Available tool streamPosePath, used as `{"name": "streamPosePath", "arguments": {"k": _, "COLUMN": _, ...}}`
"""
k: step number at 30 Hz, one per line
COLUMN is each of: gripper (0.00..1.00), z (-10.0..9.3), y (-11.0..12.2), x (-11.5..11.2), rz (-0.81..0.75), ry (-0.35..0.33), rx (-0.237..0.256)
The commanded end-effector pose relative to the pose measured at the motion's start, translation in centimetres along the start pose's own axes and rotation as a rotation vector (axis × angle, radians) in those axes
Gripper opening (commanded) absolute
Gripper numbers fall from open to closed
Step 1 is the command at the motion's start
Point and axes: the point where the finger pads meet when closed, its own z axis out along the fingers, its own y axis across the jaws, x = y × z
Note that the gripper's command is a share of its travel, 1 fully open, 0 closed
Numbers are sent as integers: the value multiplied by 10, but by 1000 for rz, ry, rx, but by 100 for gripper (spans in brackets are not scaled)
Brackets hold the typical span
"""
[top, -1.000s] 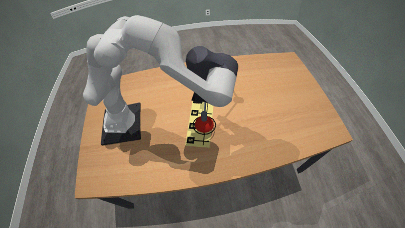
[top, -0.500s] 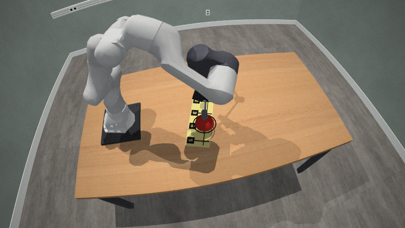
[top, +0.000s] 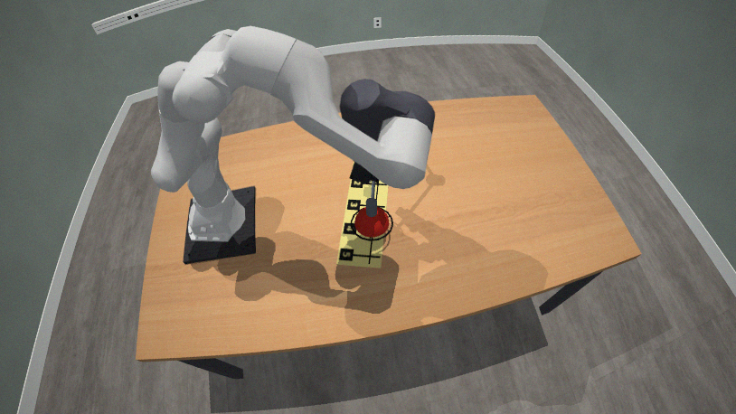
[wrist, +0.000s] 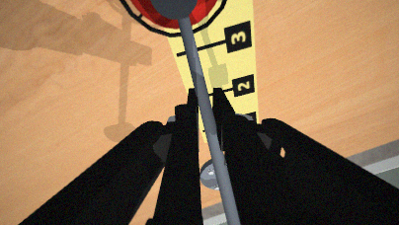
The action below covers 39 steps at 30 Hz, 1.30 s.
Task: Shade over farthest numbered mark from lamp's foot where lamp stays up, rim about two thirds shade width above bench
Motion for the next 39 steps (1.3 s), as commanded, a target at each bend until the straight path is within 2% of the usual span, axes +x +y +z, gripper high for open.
{"name": "streamPosePath", "arguments": {"k": 1, "gripper": 10, "z": 1, "y": 0, "x": -5, "rz": -235, "ry": -22, "rx": -14}}
{"name": "streamPosePath", "arguments": {"k": 18, "gripper": 10, "z": 1, "y": 1, "x": -11, "rz": -248, "ry": -23, "rx": -15}}
{"name": "streamPosePath", "arguments": {"k": 19, "gripper": 100, "z": 1, "y": 1, "x": -11, "rz": -238, "ry": -22, "rx": -14}}
{"name": "streamPosePath", "arguments": {"k": 33, "gripper": 100, "z": 0, "y": 1, "x": -7, "rz": -14, "ry": -1, "rx": -3}}
{"name": "streamPosePath", "arguments": {"k": 39, "gripper": 100, "z": 0, "y": 1, "x": -7, "rz": -15, "ry": -1, "rx": -2}}
